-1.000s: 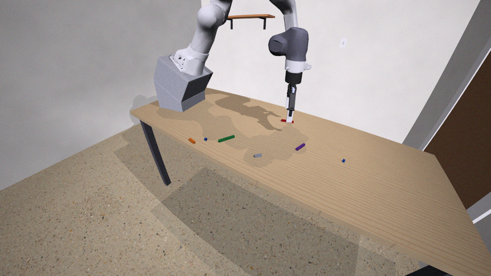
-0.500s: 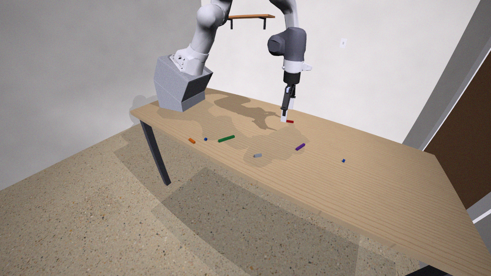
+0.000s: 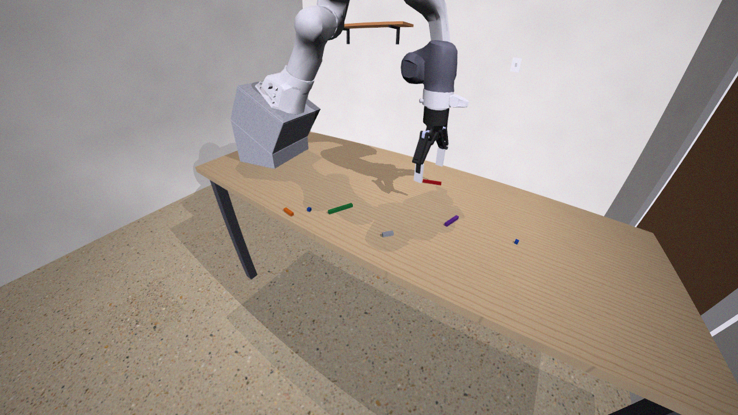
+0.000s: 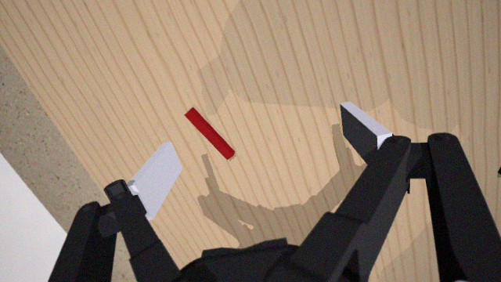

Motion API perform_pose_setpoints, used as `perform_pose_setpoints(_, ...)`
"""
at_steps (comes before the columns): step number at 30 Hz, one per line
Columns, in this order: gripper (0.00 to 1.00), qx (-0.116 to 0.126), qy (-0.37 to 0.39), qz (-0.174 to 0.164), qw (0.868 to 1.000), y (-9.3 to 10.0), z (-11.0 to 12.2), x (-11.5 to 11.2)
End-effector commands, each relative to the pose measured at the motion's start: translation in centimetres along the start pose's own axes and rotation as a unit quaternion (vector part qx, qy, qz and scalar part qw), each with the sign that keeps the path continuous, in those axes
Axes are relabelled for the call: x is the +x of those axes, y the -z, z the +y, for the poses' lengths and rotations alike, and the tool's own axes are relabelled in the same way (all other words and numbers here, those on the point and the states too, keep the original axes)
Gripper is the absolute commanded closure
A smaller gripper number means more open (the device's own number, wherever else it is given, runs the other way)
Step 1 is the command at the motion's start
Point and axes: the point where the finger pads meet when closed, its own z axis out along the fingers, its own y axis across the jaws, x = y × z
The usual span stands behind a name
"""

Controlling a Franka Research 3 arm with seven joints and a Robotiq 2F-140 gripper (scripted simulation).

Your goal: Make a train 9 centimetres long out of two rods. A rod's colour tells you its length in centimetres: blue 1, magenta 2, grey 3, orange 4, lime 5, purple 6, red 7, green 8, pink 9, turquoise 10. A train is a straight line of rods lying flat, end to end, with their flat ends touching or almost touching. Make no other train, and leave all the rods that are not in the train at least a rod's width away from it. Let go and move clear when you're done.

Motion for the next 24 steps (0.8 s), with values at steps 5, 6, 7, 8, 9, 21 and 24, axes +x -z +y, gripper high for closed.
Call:
perform_pose_setpoints(5,0.00,-0.016,-0.119,-0.002,0.993,0.1,0.5,-0.1)
perform_pose_setpoints(6,0.00,-0.016,-0.128,-0.002,0.992,0.1,0.6,-0.2)
perform_pose_setpoints(7,0.00,-0.016,-0.137,-0.002,0.990,0.1,0.6,-0.2)
perform_pose_setpoints(8,0.00,-0.016,-0.146,-0.002,0.989,0.1,0.7,-0.2)
perform_pose_setpoints(9,0.00,-0.016,-0.155,-0.002,0.988,0.1,0.7,-0.3)
perform_pose_setpoints(21,0.00,-0.015,-0.260,0.000,0.965,0.2,1.4,-0.7)
perform_pose_setpoints(24,0.00,-0.015,-0.287,0.001,0.958,0.2,1.5,-0.8)
